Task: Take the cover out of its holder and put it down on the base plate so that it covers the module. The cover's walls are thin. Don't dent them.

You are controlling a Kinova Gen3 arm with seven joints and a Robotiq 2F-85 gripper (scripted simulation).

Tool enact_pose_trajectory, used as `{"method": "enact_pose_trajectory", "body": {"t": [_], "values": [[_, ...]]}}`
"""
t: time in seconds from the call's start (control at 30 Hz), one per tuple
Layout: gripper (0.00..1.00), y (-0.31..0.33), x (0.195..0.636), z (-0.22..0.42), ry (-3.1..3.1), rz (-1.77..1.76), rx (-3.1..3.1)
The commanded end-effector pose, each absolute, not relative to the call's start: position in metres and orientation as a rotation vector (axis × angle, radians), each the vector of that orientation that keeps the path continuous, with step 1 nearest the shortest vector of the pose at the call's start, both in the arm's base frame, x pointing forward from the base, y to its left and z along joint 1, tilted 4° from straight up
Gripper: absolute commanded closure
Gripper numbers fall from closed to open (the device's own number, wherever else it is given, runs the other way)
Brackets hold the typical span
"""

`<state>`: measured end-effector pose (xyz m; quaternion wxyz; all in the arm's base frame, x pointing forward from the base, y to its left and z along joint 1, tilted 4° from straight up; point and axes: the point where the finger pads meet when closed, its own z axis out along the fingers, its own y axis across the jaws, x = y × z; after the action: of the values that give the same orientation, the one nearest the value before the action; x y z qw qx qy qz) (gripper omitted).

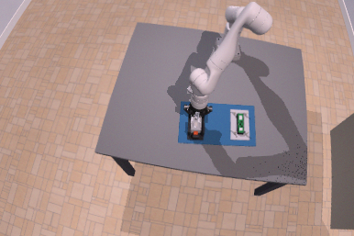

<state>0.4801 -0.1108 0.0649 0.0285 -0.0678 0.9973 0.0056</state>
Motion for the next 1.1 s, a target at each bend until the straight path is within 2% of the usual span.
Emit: {"method": "enact_pose_trajectory", "body": {"t": [0.0, 0.9, 1.07], "values": [[0.00, -0.111, 0.481, 0.066, 3.076, 0.017, -0.209], [0.00, -0.111, 0.481, 0.066, 3.076, 0.017, -0.209], [0.00, -0.110, 0.484, 0.041, 3.070, 0.017, -0.211]]}}
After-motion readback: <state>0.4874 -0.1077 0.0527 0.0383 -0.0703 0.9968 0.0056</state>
